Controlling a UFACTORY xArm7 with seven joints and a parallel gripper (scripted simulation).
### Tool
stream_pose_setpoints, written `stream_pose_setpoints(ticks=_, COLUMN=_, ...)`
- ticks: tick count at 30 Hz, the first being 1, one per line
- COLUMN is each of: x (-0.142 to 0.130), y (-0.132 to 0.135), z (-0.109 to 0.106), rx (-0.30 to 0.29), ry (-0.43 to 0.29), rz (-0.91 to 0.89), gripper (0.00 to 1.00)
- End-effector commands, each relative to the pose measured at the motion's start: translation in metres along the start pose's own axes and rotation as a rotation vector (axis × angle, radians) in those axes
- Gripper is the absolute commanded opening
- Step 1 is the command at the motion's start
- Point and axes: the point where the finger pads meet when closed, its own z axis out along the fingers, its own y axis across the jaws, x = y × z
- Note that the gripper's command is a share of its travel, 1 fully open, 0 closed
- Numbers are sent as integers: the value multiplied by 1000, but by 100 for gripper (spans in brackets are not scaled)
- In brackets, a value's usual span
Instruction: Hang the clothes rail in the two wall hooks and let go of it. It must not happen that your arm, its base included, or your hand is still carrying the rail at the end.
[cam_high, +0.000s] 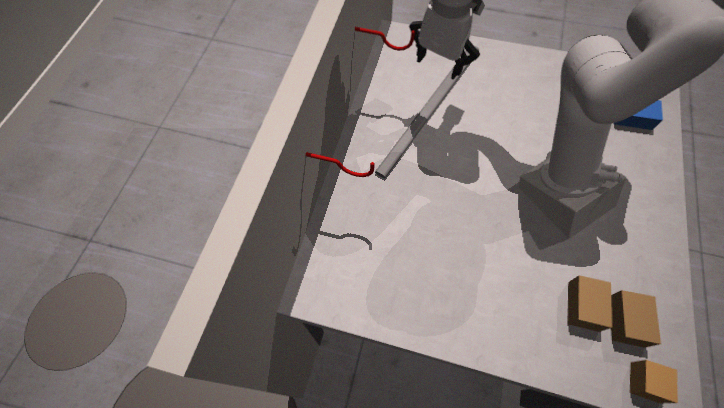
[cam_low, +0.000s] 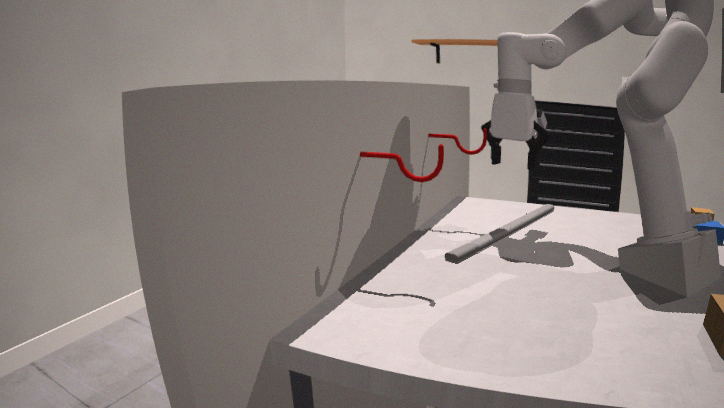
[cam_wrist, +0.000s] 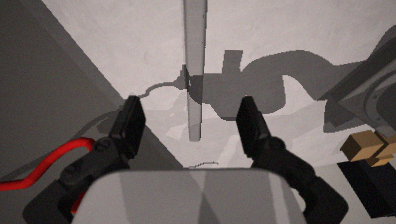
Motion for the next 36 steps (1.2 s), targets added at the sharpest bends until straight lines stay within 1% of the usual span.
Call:
stream_pose_setpoints(ticks=1, x=-3, y=3, z=8, rx=-5, ry=0, rz=-14, gripper=100)
stream_pose_setpoints(ticks=14, x=-3, y=3, z=30, rx=-5, ry=0, rz=-14, gripper=100)
stream_pose_setpoints(ticks=16, x=-3, y=3, z=30, rx=-5, ry=0, rz=-14, gripper=100)
stream_pose_setpoints(ticks=31, x=-3, y=3, z=55, rx=-5, ry=0, rz=-14, gripper=100)
stream_pose_setpoints(ticks=36, x=-3, y=3, z=60, rx=-5, ry=0, rz=-14, gripper=100)
